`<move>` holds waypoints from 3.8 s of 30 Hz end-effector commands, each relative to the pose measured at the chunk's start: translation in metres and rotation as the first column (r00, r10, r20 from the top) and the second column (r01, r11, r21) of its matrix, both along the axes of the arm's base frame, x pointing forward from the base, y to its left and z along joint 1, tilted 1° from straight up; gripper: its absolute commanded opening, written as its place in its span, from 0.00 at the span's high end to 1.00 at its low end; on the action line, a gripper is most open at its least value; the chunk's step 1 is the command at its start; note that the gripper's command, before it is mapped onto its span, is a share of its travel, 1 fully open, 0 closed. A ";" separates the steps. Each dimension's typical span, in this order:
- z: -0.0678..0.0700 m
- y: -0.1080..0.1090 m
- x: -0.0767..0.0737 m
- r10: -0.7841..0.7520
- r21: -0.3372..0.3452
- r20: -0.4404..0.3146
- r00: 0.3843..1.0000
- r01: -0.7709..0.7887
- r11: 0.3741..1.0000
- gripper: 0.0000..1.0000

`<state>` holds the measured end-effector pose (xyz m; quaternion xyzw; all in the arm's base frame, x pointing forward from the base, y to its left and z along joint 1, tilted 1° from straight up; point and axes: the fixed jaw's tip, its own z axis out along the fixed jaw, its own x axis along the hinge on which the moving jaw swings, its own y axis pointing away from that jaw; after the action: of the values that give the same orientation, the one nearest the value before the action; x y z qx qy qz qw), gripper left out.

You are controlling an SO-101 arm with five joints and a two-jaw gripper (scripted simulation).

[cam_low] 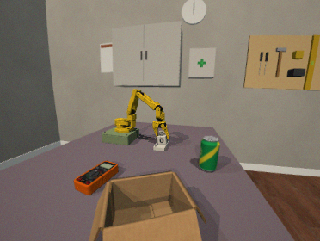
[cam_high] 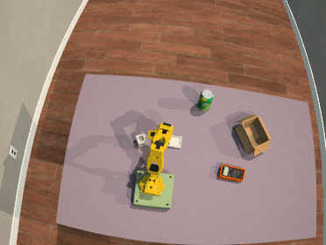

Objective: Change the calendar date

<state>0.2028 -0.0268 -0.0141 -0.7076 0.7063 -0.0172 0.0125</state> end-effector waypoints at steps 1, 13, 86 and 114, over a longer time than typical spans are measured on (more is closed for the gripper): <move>-0.005 0.000 -0.005 -0.012 0.005 -0.026 1.000 0.012 1.000 0.65; -0.005 0.000 -0.005 -0.012 0.005 -0.026 1.000 0.012 1.000 0.64; 0.134 -0.002 0.011 -0.001 -0.045 0.399 0.917 0.021 0.999 0.65; 0.144 0.008 0.013 -0.076 0.005 0.457 0.886 0.083 0.997 0.65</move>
<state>0.2138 -0.0225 0.1247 -0.6632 0.7081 -0.1831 0.1587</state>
